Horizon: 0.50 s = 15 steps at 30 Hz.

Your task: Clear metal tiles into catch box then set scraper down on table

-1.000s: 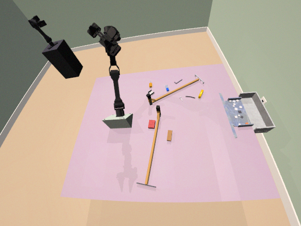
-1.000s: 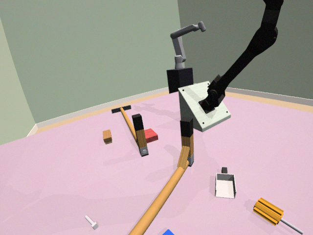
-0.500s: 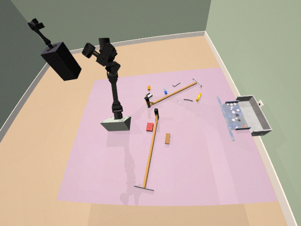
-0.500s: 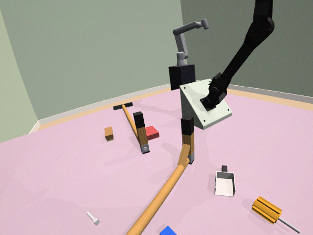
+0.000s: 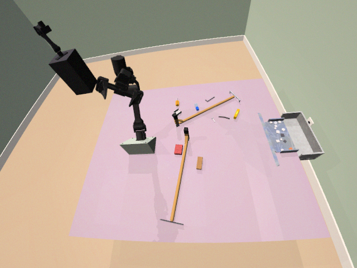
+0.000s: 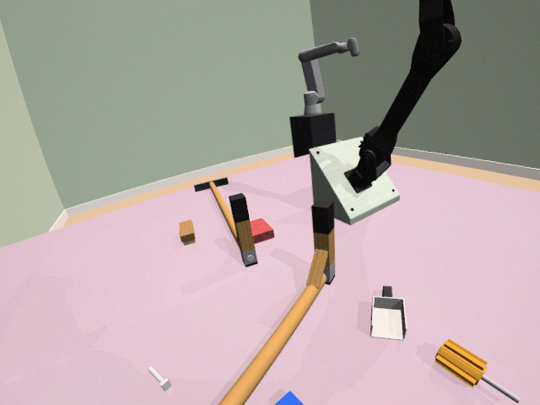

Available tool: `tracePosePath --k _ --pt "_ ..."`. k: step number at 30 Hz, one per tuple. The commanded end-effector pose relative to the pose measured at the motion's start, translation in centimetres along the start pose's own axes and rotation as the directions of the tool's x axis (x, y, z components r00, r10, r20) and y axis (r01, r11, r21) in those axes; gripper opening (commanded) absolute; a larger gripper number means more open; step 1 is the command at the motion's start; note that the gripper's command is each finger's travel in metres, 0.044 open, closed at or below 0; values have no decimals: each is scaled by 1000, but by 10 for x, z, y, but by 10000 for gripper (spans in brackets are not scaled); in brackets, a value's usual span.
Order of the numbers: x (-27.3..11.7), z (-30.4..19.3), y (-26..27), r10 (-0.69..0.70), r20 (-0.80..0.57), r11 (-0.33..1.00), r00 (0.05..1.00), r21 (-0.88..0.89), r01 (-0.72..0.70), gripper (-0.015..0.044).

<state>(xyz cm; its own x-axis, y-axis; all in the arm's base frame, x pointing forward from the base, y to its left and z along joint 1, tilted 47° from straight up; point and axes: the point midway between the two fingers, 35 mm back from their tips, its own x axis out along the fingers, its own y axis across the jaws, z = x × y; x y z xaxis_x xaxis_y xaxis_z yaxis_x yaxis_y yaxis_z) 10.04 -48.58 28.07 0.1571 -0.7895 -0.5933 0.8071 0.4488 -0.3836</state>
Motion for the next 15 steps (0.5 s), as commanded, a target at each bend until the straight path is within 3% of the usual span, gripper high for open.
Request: tracePosePath --k 1,15 --pt "17 -27 12 76 -78 995 994 71 -71 440" --pt "43 -101 44 295 -265 923 918 329 -201 440"
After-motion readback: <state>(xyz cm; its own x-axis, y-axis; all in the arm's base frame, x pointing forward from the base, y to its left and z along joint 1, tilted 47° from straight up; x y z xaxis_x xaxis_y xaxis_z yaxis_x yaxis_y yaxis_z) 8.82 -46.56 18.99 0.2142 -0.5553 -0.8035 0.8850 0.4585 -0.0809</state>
